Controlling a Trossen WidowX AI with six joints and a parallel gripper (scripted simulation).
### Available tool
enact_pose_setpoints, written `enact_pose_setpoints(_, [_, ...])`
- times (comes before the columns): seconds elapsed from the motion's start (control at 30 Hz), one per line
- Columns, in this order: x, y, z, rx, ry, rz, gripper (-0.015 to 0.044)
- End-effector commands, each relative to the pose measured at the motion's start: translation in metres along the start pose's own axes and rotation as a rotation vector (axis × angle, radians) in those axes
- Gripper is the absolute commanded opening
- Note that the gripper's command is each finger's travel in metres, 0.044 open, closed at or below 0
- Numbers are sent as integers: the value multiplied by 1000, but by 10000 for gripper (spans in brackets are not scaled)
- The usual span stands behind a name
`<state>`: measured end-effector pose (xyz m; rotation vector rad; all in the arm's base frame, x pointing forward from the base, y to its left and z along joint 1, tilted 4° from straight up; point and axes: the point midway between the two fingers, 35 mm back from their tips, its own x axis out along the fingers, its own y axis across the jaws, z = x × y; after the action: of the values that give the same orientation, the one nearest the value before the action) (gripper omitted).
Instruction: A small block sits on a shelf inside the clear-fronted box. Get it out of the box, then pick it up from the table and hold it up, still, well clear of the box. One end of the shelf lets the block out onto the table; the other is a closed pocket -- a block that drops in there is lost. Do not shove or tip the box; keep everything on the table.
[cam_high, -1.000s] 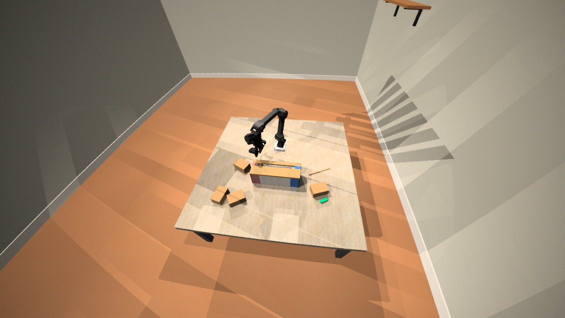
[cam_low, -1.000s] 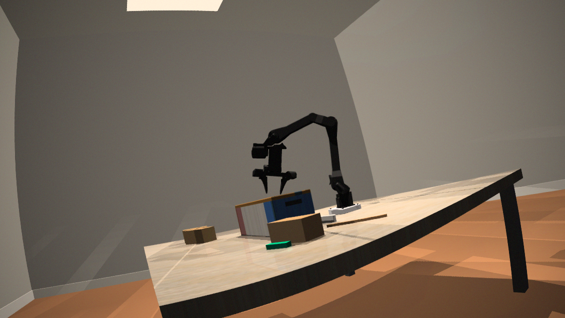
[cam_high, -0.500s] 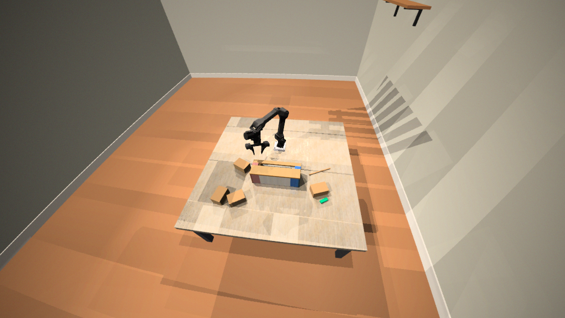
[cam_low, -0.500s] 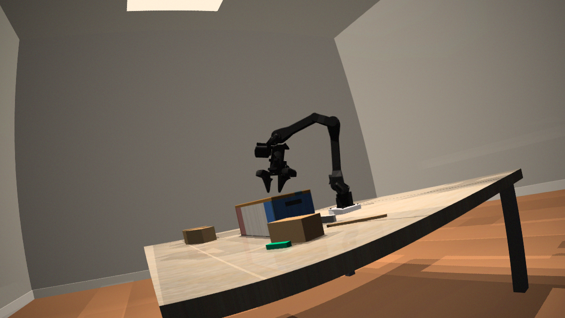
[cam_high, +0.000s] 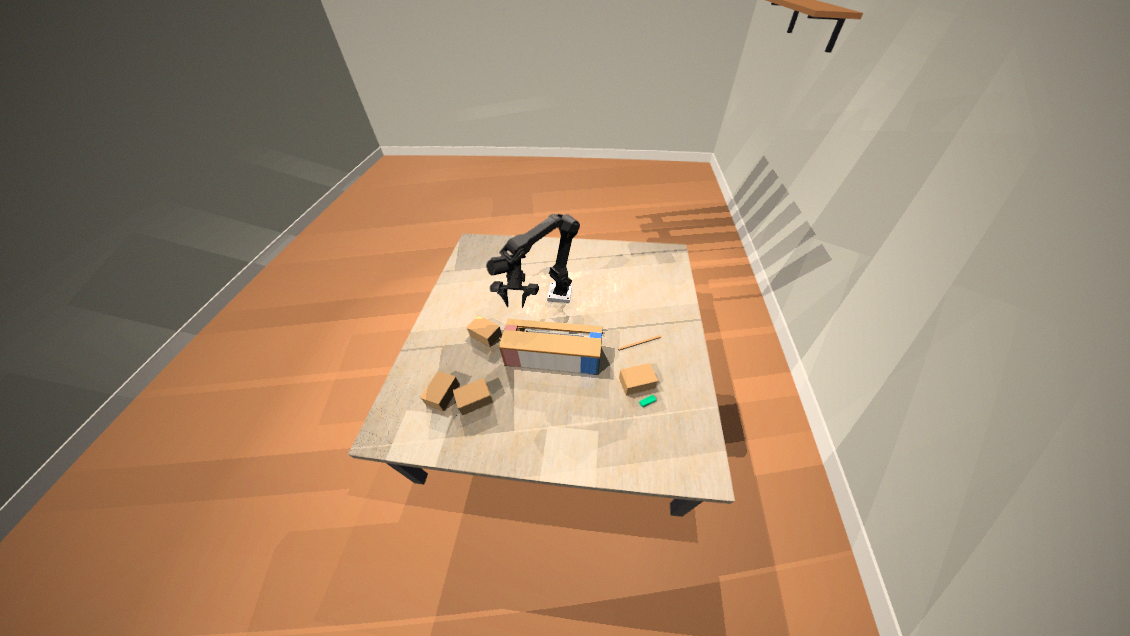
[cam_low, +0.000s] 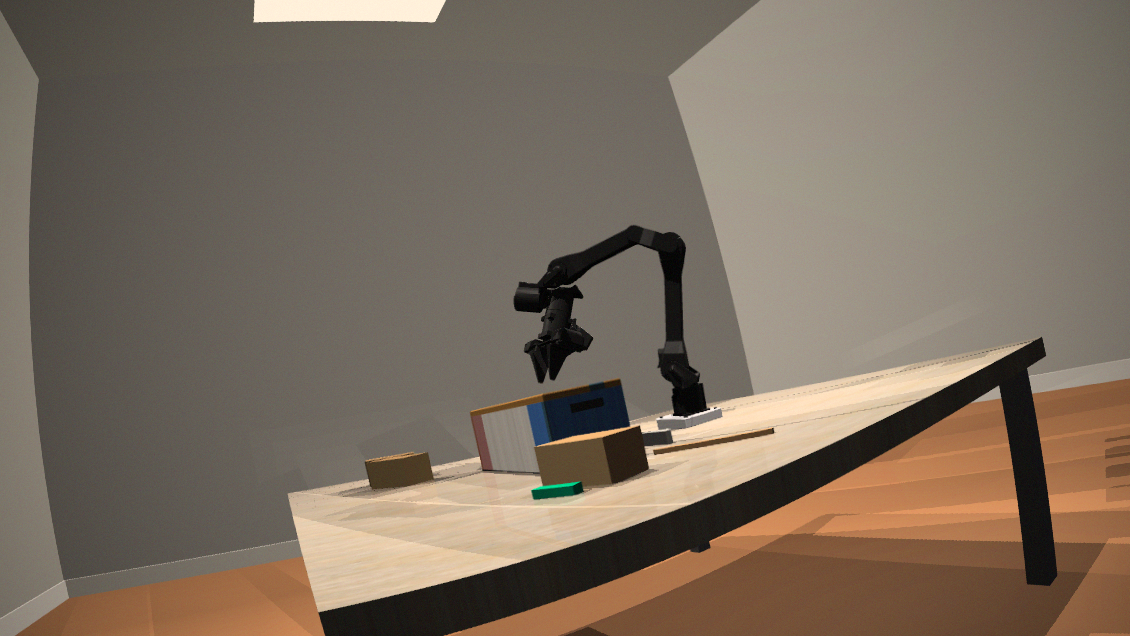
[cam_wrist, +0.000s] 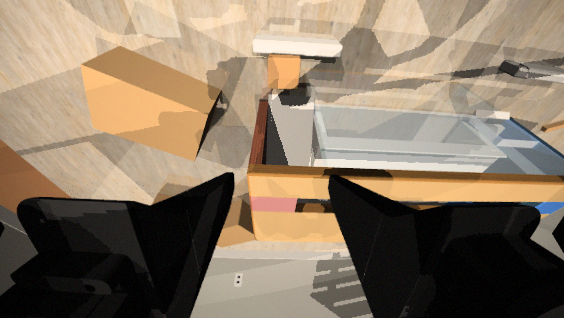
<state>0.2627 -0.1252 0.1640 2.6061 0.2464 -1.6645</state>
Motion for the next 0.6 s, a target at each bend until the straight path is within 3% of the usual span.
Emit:
enact_pose_setpoints(0.0, [18,1,6,15,5,-3,285])
enact_pose_setpoints(0.2, [82,-4,37,15,5,-3,285])
enact_pose_setpoints(0.57, [91,-4,41,15,5,-3,285])
